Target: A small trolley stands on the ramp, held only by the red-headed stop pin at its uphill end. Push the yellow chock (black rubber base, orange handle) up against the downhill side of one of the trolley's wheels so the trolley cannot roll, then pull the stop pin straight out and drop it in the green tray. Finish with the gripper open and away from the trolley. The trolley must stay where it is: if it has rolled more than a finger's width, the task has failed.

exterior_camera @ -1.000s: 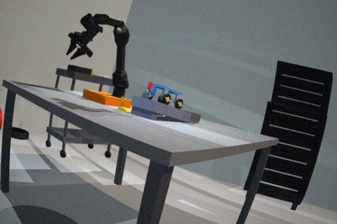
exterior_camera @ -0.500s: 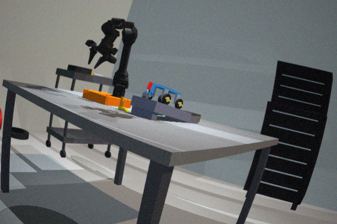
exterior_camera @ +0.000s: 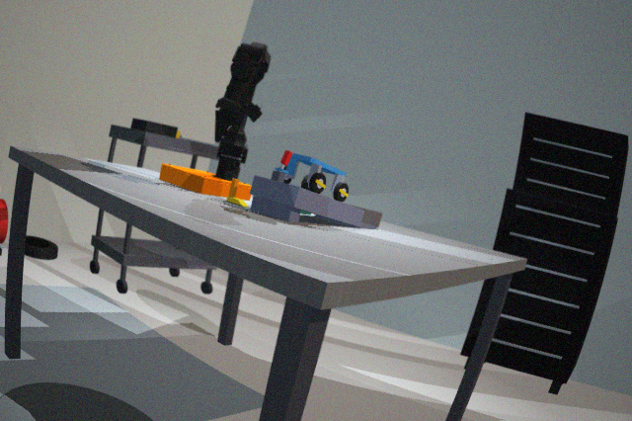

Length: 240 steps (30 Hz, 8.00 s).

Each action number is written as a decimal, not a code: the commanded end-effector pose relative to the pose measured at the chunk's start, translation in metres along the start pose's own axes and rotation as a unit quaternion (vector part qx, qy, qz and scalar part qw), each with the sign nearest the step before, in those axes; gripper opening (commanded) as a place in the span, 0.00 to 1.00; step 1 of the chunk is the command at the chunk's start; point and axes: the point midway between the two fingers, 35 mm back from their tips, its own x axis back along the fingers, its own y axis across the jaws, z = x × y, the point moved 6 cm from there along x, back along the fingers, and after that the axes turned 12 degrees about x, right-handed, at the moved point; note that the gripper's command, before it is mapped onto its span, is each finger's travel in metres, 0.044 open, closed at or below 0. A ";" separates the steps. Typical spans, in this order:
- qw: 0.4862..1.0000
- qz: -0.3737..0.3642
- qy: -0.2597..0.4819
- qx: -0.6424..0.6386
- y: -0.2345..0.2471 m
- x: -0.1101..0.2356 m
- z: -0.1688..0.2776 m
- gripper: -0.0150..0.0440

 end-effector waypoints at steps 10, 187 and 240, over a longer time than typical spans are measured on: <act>0.915 0.001 -0.085 0.395 0.053 -0.012 -0.073 0.58; 0.982 -0.048 -0.072 -0.170 0.050 0.035 -0.066 0.25; 0.928 -0.065 -0.065 -0.360 0.089 0.050 -0.173 0.25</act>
